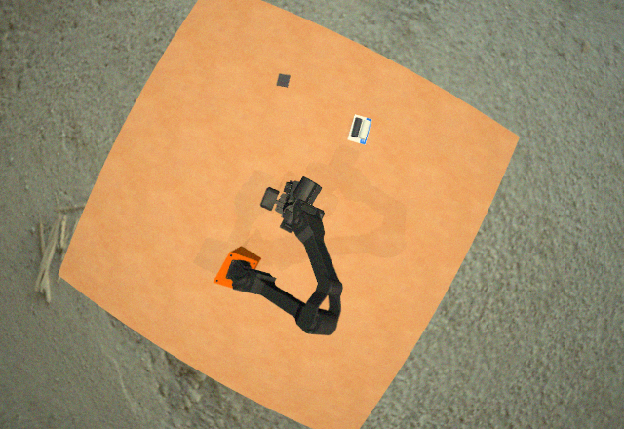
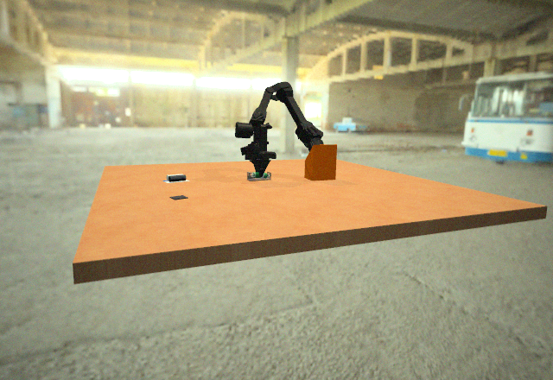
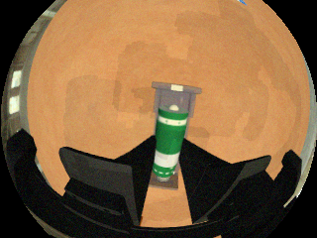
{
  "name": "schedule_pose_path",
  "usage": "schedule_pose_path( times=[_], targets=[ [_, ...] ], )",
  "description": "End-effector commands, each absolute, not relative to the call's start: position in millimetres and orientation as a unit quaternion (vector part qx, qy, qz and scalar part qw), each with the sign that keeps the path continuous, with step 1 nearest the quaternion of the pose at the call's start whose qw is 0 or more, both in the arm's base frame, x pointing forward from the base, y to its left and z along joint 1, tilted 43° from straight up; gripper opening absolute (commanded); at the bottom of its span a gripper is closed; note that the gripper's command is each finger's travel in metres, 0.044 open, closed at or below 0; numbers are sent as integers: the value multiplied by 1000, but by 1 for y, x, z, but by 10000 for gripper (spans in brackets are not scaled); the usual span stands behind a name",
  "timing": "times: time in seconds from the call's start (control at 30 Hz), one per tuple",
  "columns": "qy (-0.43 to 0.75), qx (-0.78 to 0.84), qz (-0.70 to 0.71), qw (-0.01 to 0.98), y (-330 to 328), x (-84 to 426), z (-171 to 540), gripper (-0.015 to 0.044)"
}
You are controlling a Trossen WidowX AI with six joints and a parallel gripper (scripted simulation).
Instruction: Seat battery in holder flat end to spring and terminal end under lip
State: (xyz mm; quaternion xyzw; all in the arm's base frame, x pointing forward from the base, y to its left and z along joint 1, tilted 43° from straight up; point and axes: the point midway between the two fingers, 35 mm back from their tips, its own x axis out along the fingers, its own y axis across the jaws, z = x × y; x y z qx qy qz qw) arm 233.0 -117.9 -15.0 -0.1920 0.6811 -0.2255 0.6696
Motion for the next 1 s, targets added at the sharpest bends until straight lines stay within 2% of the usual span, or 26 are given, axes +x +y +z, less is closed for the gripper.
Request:
schedule_pose_path(
  times=[0.0,0.97],
  targets=[
    [696,-189,-228,654,-119,229,-18,77],
    [726,-172,-236,622,-120,231,-16,77]
  ],
)
